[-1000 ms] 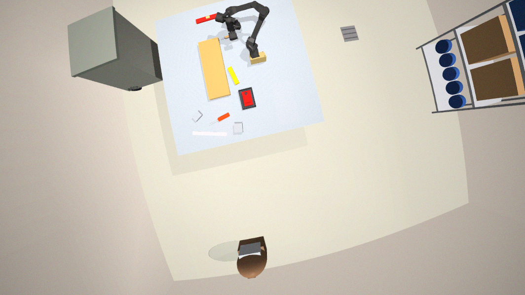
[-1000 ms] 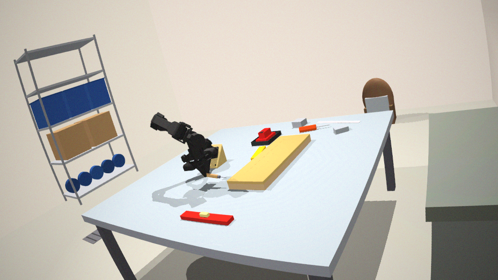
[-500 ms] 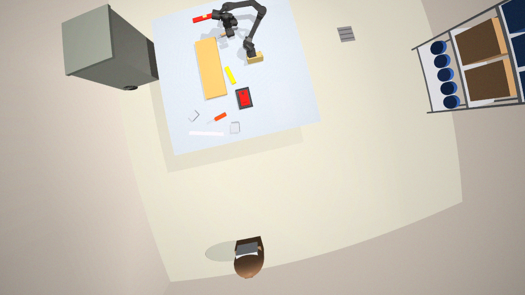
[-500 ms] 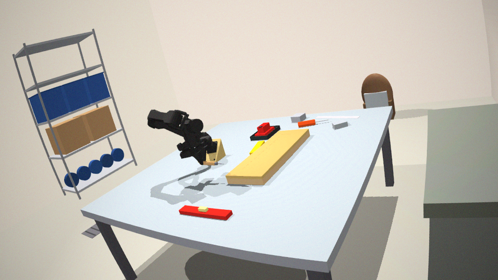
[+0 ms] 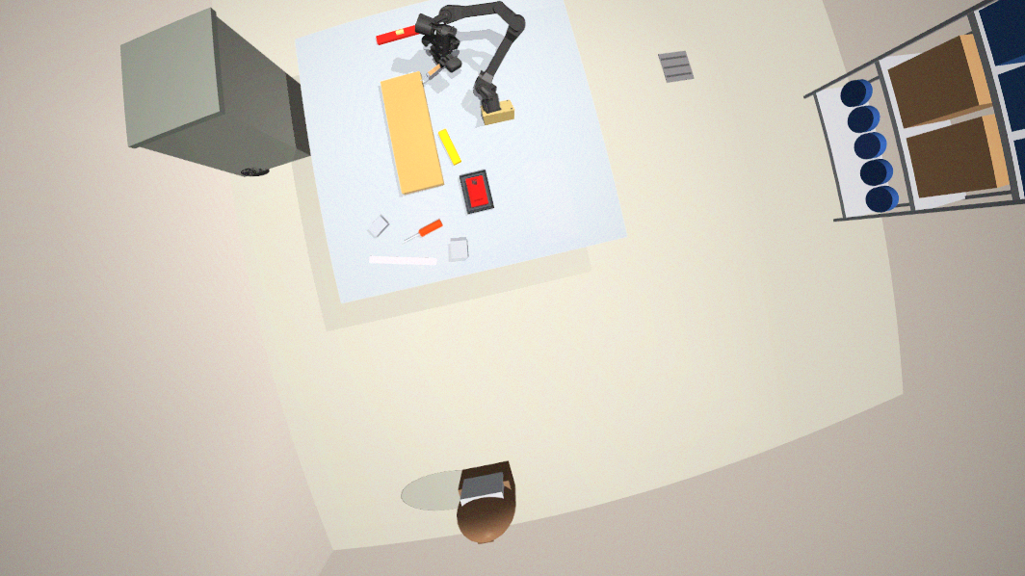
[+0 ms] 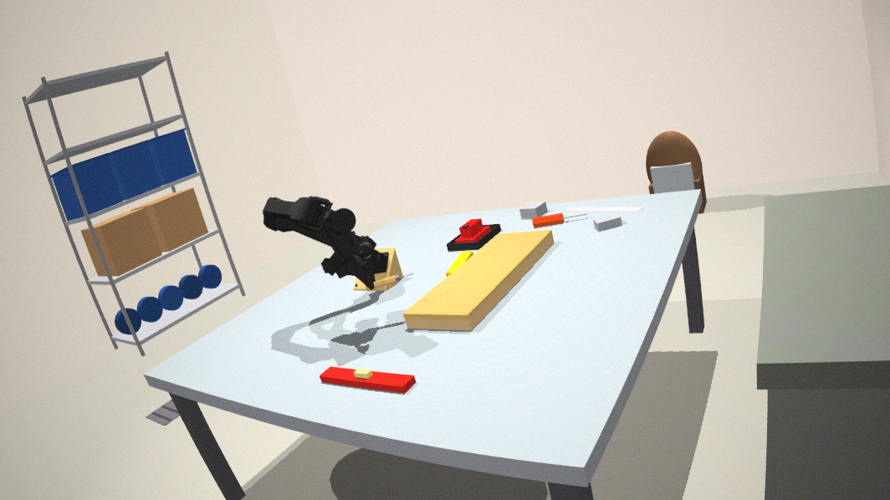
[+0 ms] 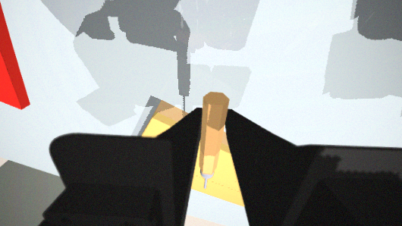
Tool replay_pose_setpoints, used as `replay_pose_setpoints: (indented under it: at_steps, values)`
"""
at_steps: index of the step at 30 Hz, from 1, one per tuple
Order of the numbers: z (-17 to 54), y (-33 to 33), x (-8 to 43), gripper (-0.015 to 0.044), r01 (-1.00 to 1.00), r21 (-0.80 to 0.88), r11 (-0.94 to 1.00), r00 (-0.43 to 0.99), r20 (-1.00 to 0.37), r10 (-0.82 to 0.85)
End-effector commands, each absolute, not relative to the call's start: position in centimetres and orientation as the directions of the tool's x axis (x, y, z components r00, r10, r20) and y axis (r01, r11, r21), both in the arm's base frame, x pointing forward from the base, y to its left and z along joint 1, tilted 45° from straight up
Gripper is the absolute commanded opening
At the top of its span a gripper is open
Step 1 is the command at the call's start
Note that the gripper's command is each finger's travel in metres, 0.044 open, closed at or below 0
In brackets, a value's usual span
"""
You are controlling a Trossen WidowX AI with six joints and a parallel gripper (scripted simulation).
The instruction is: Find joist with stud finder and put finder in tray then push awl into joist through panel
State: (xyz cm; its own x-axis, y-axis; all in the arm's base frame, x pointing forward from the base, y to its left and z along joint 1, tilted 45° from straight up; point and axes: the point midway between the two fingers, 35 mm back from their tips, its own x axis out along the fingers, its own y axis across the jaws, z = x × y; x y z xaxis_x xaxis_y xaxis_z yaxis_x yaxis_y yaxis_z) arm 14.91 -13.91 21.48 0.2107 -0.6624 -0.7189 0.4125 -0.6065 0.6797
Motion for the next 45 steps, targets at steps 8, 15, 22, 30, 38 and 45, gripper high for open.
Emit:
replay_pose_setpoints:
  at_steps: [8,15,22,30,38,45]
  values:
    - [21.9,-13.1,16.5,0.0,0.628,0.672,-0.392,0.356,-0.697,-0.623]
    - [22.3,-12.5,17.5,0.0,0.726,0.658,-0.199,0.445,-0.67,-0.595]
    - [22.9,-11.9,18.4,0.0,0.776,0.631,0.022,0.531,-0.633,-0.563]
    - [23.8,-11.1,19.4,0.0,0.77,0.571,0.285,0.624,-0.58,-0.524]
    - [24.8,-10.3,20.3,0.0,0.703,0.47,0.534,0.71,-0.515,-0.48]
    - [25.8,-9.6,20.9,0.0,0.604,0.342,0.719,0.777,-0.451,-0.439]
